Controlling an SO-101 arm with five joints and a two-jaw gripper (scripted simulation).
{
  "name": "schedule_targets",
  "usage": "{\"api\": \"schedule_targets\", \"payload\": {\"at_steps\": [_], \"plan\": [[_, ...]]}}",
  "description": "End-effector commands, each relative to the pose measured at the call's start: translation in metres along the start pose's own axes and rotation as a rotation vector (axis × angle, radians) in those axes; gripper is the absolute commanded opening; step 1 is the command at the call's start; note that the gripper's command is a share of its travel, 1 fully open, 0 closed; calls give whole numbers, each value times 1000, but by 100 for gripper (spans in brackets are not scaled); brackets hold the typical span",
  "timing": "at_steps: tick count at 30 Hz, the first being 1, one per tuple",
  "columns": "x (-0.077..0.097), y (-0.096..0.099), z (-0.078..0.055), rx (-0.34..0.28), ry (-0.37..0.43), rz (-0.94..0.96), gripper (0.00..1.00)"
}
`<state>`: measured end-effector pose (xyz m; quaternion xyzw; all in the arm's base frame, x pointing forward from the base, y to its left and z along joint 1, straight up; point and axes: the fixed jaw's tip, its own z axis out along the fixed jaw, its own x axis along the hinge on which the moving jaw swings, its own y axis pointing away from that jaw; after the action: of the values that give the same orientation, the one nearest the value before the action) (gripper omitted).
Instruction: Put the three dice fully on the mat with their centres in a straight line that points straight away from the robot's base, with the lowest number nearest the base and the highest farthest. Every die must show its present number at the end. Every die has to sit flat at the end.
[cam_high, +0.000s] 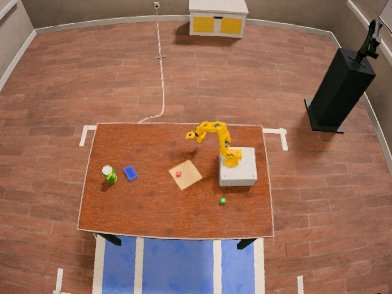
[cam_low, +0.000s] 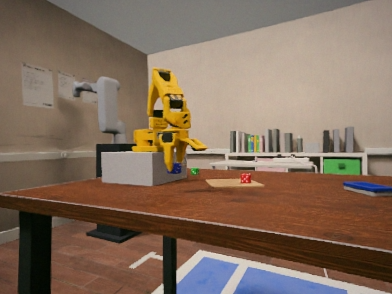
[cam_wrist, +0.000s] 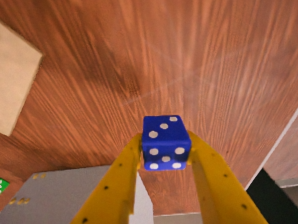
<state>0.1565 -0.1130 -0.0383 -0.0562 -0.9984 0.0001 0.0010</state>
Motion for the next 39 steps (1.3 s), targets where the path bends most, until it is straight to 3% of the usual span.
{"api": "schedule_targets", "payload": {"at_steps": [1,7,9,14,24,33,39], "plan": [[-16,20,1,-5,7,-132,0],[-37,60,2,-4,8,-351,0],[-37,60,2,-4,8,-351,0],[-48,98,3,-3,8,-535,0],[-48,162,5,-1,8,-828,0],[-44,185,6,0,9,-929,0],[-42,190,6,0,9,-952,0]]}}
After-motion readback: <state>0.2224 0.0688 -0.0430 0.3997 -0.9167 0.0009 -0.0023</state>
